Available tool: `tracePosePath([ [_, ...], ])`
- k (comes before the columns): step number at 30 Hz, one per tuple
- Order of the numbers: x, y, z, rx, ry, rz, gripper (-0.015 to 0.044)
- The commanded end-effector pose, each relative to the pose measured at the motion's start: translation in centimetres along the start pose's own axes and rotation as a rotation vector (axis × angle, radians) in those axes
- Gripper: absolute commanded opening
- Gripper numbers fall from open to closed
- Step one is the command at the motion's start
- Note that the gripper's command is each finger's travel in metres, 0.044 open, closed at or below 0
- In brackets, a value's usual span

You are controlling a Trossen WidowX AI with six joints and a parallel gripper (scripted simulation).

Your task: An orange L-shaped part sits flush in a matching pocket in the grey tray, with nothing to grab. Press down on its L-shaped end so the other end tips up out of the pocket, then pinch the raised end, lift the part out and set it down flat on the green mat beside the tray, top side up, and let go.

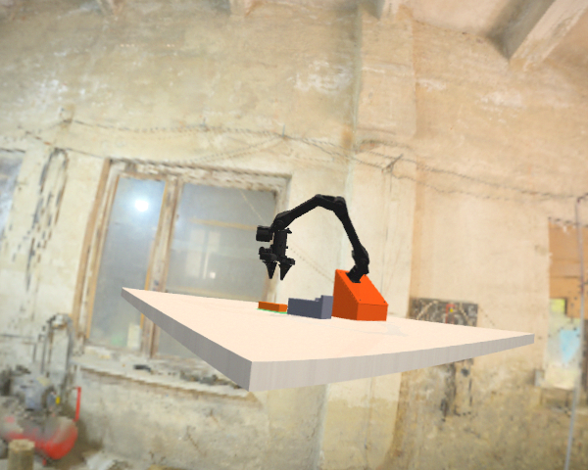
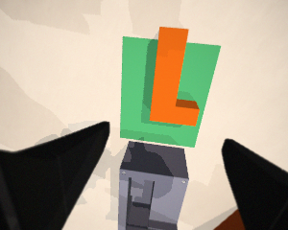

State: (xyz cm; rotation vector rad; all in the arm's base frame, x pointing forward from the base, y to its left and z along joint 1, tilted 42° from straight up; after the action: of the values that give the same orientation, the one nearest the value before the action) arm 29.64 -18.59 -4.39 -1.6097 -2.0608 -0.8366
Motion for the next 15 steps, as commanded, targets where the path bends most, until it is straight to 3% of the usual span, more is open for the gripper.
tracePosePath([
  [1, 0.06, -0.08, -2.82, -0.01, -0.013, -0.006, 0.04],
  [15, -0.12, 0.06, -2.55, -0.024, -0.026, -0.005, 0.04],
])
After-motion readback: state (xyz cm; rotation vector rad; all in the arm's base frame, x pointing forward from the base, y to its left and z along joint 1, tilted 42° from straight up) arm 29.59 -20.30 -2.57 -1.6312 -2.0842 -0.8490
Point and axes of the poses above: the point midway between the two fingers, 35 mm back from their tips, its own z axis out along the fingers, its own y axis across the jaws, x = y × z, the point moved 8 cm from there along -z, back along the fingers, and after that the axes turned 2 degrees about z, right-handed, at the moved point
